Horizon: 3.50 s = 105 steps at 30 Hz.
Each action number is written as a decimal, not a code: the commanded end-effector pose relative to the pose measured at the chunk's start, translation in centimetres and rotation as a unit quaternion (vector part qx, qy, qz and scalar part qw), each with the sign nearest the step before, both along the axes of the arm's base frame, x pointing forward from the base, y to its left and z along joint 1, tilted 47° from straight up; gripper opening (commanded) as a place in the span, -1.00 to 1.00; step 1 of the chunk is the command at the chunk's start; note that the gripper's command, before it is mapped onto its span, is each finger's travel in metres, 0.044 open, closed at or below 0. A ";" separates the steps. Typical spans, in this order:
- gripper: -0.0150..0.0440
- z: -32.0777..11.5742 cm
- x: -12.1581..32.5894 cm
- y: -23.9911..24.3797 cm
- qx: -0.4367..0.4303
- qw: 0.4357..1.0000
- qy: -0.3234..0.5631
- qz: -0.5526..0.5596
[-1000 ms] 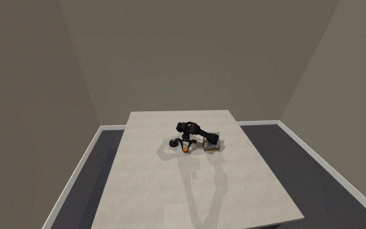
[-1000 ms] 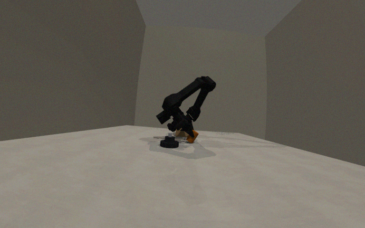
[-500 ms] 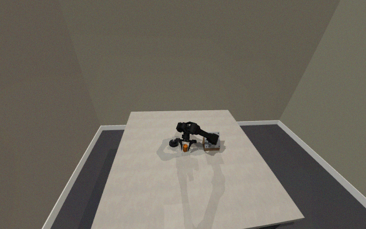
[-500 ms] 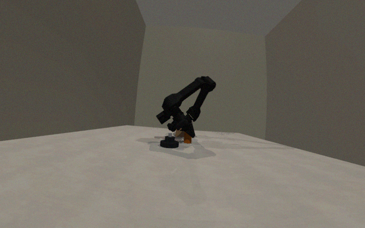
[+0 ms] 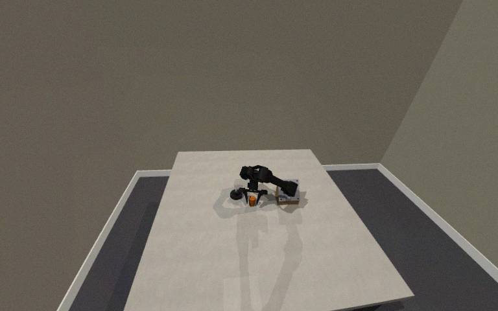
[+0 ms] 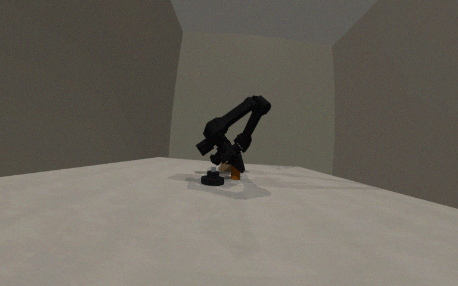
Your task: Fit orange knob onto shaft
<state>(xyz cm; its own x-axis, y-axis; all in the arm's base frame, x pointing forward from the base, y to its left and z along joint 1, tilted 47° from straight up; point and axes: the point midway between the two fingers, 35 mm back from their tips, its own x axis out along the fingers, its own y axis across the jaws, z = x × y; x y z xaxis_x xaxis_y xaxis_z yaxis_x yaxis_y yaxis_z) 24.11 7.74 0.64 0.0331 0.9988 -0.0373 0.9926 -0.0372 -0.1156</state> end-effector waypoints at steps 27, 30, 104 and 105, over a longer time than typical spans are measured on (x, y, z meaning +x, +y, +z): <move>1.00 5.7 0.4 -7.5 -0.329 0.943 0.010 0.050; 1.00 6.0 0.5 -8.0 -0.349 0.936 0.013 0.041; 1.00 5.8 0.5 -8.0 0.010 0.000 -0.923 0.384; 1.00 5.6 0.5 -7.8 0.010 0.000 -0.923 0.384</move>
